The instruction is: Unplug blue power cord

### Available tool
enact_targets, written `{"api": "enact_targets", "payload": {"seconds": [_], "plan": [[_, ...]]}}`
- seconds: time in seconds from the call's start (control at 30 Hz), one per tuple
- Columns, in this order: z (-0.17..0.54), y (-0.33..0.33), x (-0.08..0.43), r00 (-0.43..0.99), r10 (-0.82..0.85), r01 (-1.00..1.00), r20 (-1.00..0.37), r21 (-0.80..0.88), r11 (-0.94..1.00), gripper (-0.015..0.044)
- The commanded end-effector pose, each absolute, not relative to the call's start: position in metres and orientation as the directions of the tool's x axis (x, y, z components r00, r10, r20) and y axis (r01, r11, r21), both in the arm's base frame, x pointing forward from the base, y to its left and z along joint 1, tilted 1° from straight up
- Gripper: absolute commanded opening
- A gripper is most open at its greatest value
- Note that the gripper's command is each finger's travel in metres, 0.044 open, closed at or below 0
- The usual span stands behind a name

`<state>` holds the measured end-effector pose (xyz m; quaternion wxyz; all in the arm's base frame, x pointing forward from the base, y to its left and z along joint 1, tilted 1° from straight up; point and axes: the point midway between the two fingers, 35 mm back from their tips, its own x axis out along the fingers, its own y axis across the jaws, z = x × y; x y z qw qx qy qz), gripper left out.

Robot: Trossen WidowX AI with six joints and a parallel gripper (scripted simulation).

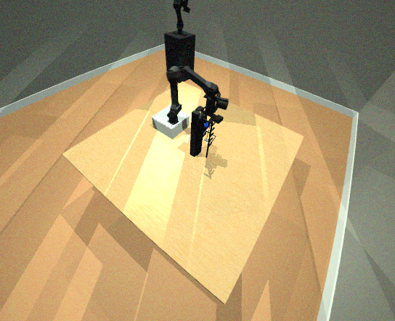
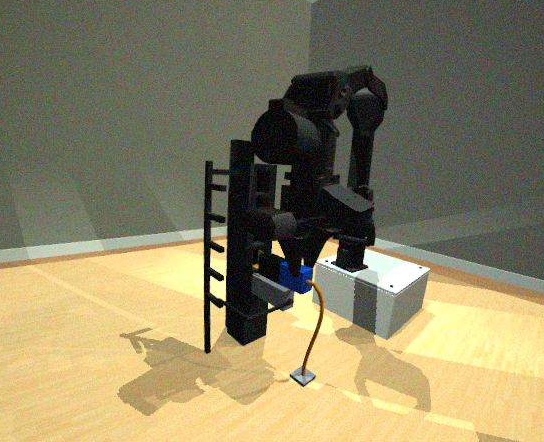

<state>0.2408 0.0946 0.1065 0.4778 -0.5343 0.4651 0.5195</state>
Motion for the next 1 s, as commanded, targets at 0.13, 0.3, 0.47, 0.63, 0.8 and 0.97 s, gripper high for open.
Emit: {"api": "enact_targets", "payload": {"seconds": [0.13,0.3,0.47,0.63,0.8,0.97], "plan": [[0.107,0.104,0.238,0.027,0.029,-0.989,-0.999,-0.031,-0.142,0.0105],[0.107,0.104,0.238,0.027,0.029,-0.989,-0.999,-0.031,-0.142,0.0236],[0.108,0.105,0.238,0.027,0.029,-0.989,-0.999,-0.031,-0.142,0.0367],[0.116,0.139,0.234,0.026,0.033,-0.989,-0.999,-0.031,-0.142,0.0440],[0.121,0.163,0.229,0.026,0.036,-0.989,-0.999,-0.031,-0.142,0.0440],[0.121,0.163,0.229,0.026,0.036,-0.989,-0.999,-0.031,-0.142,0.0440]]}}
